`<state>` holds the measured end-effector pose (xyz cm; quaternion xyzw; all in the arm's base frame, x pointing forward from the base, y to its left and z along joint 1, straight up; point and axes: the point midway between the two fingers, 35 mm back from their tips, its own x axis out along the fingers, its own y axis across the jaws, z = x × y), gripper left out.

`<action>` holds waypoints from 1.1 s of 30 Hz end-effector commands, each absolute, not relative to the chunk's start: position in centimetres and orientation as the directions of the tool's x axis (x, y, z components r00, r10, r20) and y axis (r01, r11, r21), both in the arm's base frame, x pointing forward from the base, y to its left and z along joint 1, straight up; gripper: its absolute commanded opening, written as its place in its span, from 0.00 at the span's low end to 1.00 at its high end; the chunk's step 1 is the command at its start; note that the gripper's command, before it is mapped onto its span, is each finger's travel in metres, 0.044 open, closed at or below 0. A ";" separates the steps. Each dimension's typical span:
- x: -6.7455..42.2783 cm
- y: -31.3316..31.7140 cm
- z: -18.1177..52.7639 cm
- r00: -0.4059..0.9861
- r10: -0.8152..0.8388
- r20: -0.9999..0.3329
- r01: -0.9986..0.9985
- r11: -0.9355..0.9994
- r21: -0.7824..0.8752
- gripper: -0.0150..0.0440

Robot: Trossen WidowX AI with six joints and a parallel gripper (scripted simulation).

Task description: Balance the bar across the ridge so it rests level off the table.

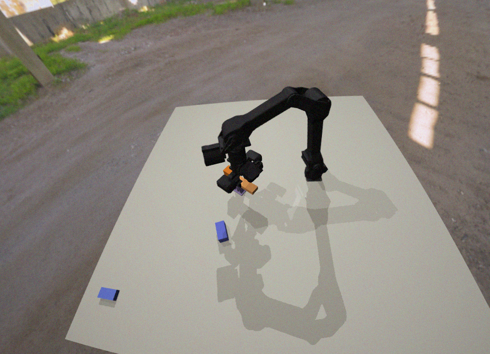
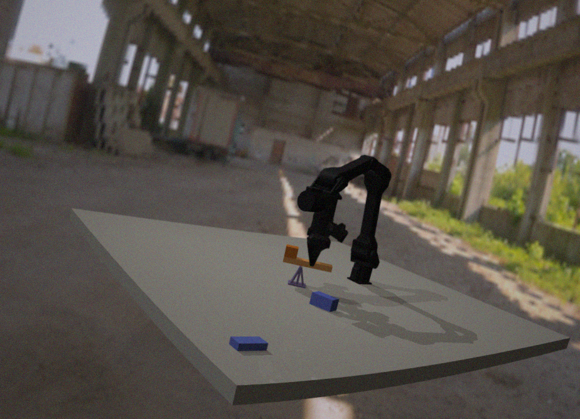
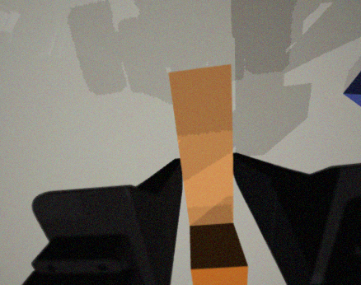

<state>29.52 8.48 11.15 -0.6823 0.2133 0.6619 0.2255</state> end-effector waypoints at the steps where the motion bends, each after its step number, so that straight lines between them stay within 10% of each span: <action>1: 29.5 8.5 11.1 0.033 0.007 -0.999 -0.590 -0.807 -0.025 0.55; 20: 29.5 8.5 11.1 0.033 0.007 -0.999 -0.590 -0.807 -0.025 0.57; 29: 29.5 8.5 11.1 0.033 0.007 -0.999 -0.590 -0.807 -0.025 0.97; 33: 29.5 8.5 11.3 0.033 0.007 -0.999 -0.590 -0.807 -0.025 1.00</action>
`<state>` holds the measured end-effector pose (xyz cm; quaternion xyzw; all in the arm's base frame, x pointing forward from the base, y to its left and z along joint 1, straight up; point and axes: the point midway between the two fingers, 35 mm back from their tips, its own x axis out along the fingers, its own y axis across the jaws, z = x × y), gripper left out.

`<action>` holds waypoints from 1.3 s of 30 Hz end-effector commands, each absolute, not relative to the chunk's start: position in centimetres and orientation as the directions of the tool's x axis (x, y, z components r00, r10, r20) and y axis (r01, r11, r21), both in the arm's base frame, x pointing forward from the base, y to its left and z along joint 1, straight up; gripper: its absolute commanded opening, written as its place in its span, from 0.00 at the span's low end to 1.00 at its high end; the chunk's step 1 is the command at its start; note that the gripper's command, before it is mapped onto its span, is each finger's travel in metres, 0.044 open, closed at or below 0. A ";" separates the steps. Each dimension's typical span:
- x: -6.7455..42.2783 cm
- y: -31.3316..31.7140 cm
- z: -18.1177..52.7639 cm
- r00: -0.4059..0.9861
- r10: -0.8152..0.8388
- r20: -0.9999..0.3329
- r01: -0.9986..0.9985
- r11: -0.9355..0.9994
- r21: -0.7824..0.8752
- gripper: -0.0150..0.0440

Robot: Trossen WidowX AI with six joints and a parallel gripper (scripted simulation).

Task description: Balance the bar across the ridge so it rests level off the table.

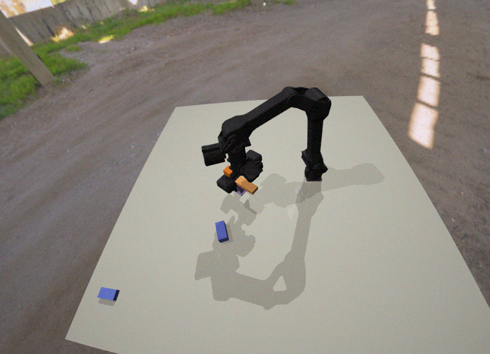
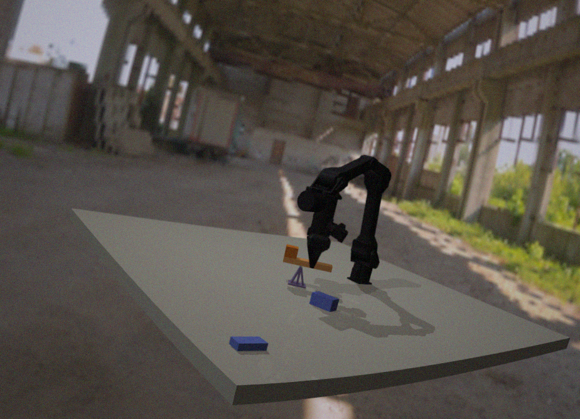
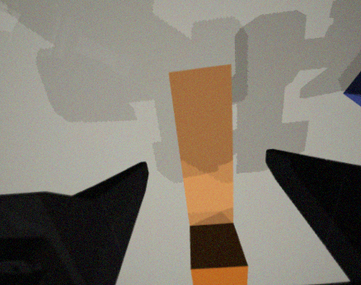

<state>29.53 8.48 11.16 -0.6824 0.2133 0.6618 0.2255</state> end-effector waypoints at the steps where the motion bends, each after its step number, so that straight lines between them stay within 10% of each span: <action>1: 29.6 8.5 11.9 0.033 0.007 -0.999 -0.590 -0.807 -0.025 1.00; 39: 29.2 8.4 21.1 0.032 0.007 -0.999 -0.590 -0.807 -0.025 1.00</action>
